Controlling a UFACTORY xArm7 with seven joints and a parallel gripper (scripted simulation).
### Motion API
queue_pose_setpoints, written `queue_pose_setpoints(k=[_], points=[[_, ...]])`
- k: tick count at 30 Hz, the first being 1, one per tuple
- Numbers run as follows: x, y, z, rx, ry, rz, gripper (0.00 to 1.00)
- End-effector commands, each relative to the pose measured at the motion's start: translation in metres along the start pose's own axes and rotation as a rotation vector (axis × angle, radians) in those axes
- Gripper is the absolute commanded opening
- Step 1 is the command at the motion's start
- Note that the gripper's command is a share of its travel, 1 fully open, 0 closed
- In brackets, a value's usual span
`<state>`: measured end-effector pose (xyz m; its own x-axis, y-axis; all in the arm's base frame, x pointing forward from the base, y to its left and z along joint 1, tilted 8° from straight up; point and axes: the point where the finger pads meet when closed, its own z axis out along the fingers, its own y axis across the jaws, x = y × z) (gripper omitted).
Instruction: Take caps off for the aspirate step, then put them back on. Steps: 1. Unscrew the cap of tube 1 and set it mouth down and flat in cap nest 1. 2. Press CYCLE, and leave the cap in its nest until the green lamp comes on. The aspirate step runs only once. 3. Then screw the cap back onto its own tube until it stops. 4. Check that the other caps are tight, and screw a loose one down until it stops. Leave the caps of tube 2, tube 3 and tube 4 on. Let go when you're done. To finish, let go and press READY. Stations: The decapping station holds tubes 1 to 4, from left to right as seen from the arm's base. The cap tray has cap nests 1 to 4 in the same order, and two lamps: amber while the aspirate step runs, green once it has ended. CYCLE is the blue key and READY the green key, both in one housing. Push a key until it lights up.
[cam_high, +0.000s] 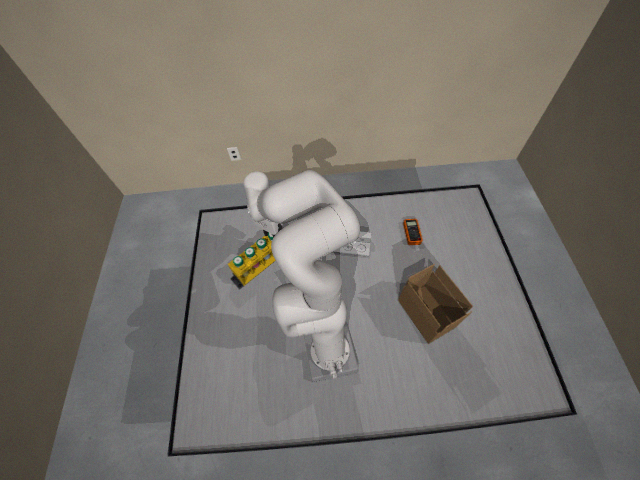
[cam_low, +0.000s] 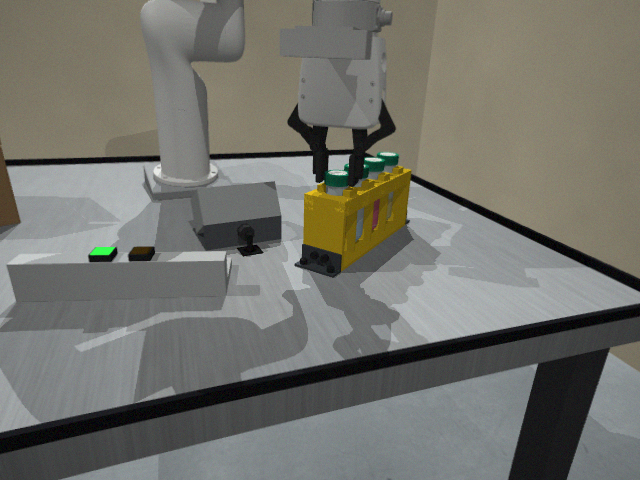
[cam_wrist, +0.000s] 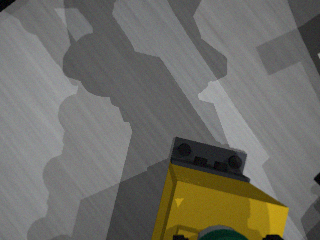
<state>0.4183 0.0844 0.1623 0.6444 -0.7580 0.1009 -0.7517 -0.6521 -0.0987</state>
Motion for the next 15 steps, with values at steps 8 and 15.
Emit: queue_pose_setpoints(k=[8,15], points=[[0.0007,-0.0012,-0.001,0.003,0.002,0.0,0.0],[0.0007,-0.0012,-0.001,0.003,0.002,0.02,0.0]])
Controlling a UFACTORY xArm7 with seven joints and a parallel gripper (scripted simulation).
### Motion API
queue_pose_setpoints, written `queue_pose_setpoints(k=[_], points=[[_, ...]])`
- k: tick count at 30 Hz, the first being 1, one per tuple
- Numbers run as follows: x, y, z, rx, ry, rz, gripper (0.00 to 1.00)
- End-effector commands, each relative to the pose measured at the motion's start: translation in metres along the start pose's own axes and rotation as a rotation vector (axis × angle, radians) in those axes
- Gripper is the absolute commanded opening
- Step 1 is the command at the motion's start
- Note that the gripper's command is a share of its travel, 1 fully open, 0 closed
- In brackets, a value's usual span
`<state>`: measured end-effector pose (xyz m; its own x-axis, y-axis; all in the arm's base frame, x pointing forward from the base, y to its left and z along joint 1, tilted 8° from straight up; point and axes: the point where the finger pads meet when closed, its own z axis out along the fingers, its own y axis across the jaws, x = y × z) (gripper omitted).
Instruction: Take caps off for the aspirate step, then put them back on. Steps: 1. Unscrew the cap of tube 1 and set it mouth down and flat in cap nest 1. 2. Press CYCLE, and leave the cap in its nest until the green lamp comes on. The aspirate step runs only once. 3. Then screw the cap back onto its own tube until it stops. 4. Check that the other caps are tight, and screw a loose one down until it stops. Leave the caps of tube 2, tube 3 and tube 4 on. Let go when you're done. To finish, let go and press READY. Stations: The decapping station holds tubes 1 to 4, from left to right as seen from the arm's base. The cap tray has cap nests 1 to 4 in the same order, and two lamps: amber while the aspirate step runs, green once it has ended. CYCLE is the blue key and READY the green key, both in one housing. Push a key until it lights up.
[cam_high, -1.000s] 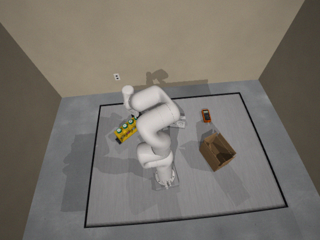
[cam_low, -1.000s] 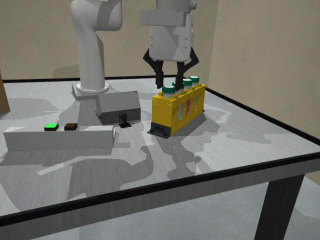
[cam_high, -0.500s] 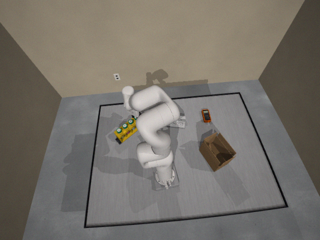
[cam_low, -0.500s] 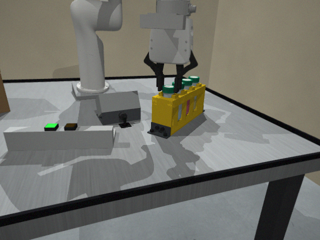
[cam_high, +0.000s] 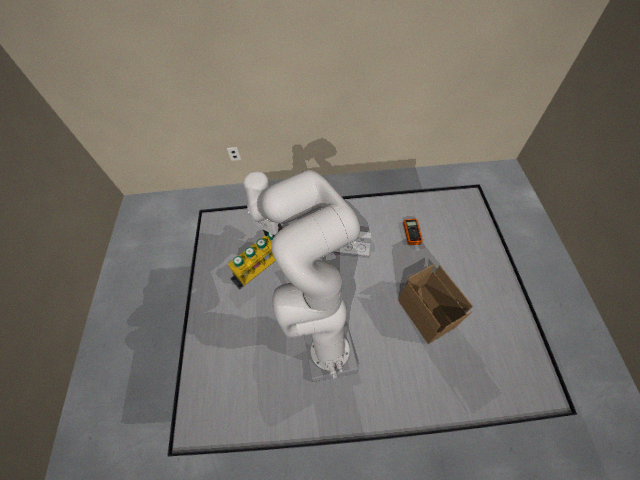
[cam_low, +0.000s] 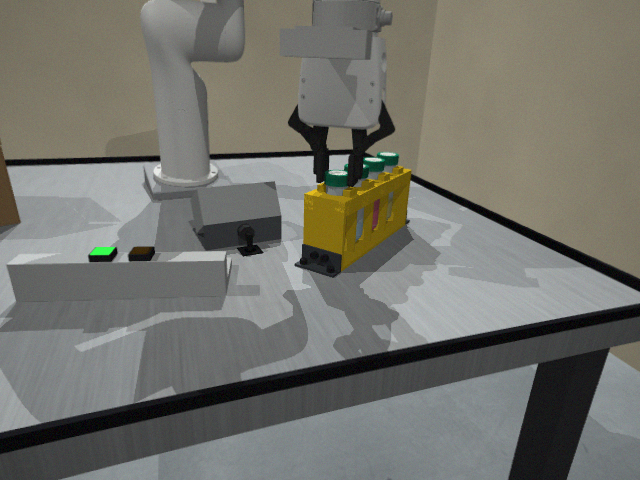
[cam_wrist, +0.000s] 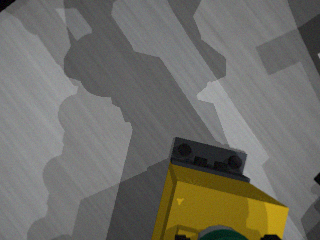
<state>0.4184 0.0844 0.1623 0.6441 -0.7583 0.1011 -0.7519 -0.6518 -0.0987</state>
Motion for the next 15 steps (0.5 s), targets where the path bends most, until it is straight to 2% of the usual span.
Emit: queue_pose_setpoints(k=[1,15], points=[[0.0006,-0.0011,-0.001,0.003,0.002,0.04,0.0],[0.0006,-0.0011,-0.001,0.004,0.001,0.28,0.0]])
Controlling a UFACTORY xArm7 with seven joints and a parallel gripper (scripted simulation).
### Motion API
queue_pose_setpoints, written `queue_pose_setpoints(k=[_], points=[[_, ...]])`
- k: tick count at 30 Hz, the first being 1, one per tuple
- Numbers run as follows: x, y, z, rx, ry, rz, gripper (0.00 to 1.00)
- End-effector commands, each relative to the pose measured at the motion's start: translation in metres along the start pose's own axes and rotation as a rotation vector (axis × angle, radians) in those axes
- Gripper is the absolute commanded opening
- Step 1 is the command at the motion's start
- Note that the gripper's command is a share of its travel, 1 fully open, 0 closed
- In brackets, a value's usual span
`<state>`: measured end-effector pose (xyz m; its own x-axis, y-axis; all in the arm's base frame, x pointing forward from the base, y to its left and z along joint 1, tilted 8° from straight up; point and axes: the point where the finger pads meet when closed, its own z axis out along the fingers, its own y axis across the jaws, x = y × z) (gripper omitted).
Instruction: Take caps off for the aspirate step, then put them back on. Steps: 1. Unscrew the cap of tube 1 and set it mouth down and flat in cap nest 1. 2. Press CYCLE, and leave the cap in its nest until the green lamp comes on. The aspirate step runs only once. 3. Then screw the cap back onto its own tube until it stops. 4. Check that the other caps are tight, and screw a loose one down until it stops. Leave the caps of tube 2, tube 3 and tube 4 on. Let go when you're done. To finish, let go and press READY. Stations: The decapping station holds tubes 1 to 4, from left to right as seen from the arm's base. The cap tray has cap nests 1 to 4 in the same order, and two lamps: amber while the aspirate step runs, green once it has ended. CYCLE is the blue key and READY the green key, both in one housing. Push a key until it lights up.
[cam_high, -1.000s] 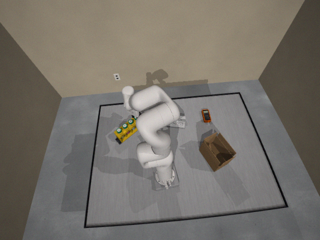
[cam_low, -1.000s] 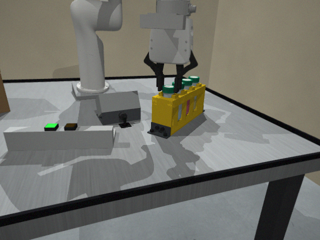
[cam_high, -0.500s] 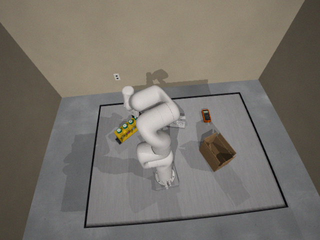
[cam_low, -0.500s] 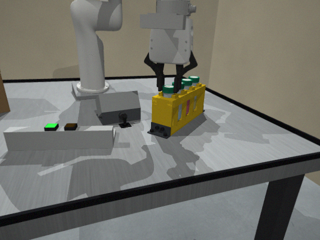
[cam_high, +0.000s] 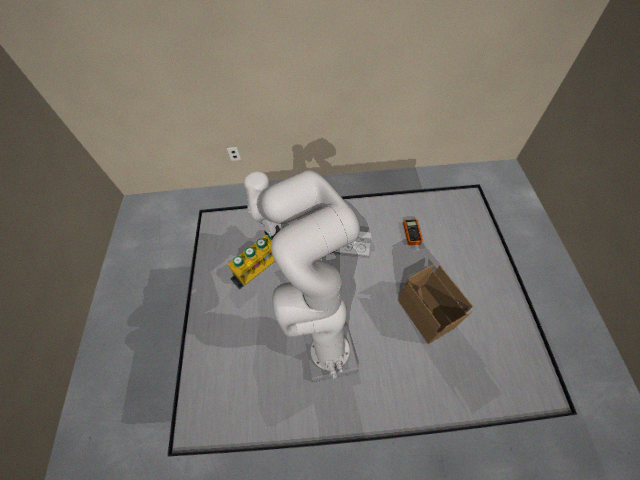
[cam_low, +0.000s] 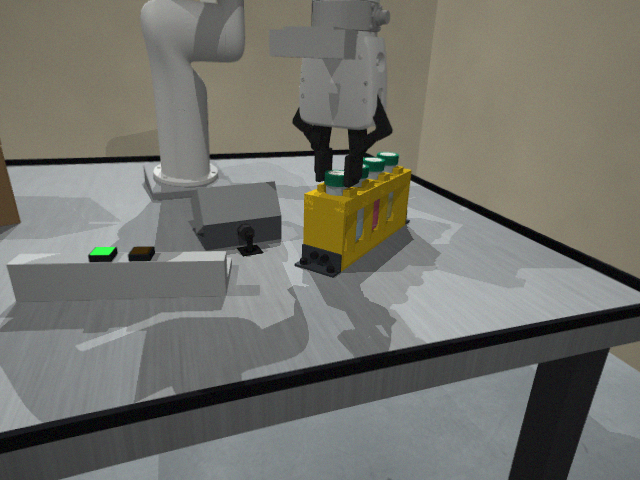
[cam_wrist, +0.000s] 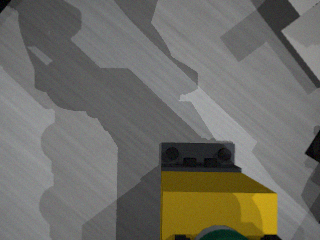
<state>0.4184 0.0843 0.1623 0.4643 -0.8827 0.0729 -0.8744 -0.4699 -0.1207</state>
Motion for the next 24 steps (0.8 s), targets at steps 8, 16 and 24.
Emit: queue_pose_setpoints(k=[8,16,24], points=[[0.0003,-0.0012,-0.001,0.002,0.005,0.219,0.0],[0.0003,-0.0013,-0.001,0.002,0.005,0.267,0.0],[0.0003,-0.0013,-0.001,0.002,0.005,0.267,0.46]])
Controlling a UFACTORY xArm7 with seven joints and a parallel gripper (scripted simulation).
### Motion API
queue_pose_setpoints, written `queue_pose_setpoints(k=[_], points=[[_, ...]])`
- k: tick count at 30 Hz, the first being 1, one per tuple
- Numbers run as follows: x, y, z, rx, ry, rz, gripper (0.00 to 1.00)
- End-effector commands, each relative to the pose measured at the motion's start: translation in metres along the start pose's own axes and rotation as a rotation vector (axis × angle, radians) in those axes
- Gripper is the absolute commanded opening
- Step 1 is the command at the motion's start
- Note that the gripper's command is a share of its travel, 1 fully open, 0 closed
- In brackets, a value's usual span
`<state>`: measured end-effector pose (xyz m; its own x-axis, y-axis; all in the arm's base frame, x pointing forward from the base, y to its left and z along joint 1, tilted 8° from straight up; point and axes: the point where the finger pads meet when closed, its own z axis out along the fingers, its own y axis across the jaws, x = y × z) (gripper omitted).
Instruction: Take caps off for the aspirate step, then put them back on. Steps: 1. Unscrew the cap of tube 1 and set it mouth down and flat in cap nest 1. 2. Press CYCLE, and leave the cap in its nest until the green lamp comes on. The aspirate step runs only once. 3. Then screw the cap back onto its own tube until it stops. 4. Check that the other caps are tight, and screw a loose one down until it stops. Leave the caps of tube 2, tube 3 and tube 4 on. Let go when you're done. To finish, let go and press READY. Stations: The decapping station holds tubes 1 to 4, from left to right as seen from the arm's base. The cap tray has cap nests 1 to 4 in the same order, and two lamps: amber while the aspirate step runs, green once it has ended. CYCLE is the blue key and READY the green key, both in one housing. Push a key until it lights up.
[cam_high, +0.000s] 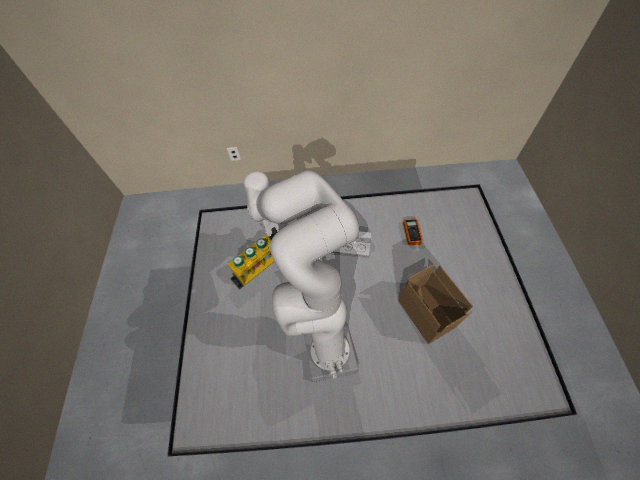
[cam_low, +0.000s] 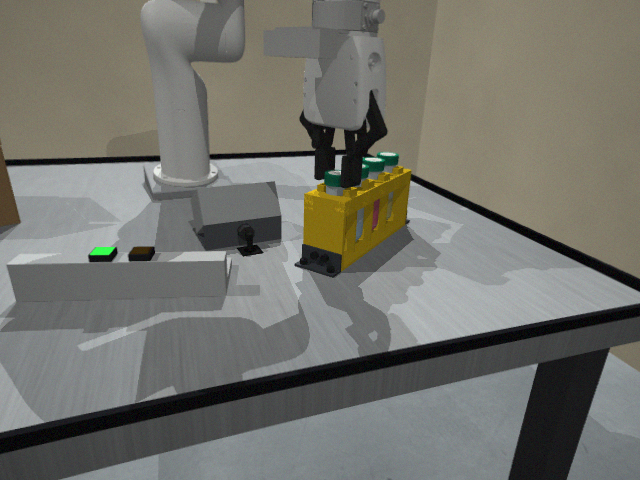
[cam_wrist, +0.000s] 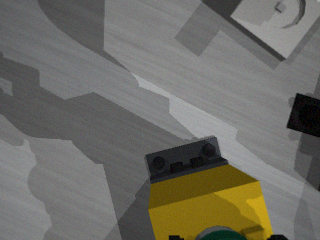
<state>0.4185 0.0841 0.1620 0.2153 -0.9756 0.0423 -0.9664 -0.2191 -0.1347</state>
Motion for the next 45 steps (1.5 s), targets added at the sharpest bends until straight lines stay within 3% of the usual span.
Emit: queue_pose_setpoints(k=[1,8,20,25,26,29,33,38,45], points=[[0.0,-0.001,-0.001,0.004,0.001,-0.001,0.46],[0.0,-0.001,-0.01,0.004,0.001,-0.001,0.46],[0.0,-0.001,-0.046,0.004,0.001,-0.001,0.46],[0.0,-0.001,-0.047,0.004,0.001,-0.001,0.46],[0.003,0.007,-0.047,0.004,0.001,0.083,0.0],[0.011,0.03,-0.047,0.004,0.0,0.298,0.0],[0.019,0.051,-0.047,0.004,0.0,0.298,0.0],[0.019,0.051,-0.047,0.004,0.0,0.298,0.0],[0.032,0.087,-0.032,0.004,0.0,0.298,0.0]])
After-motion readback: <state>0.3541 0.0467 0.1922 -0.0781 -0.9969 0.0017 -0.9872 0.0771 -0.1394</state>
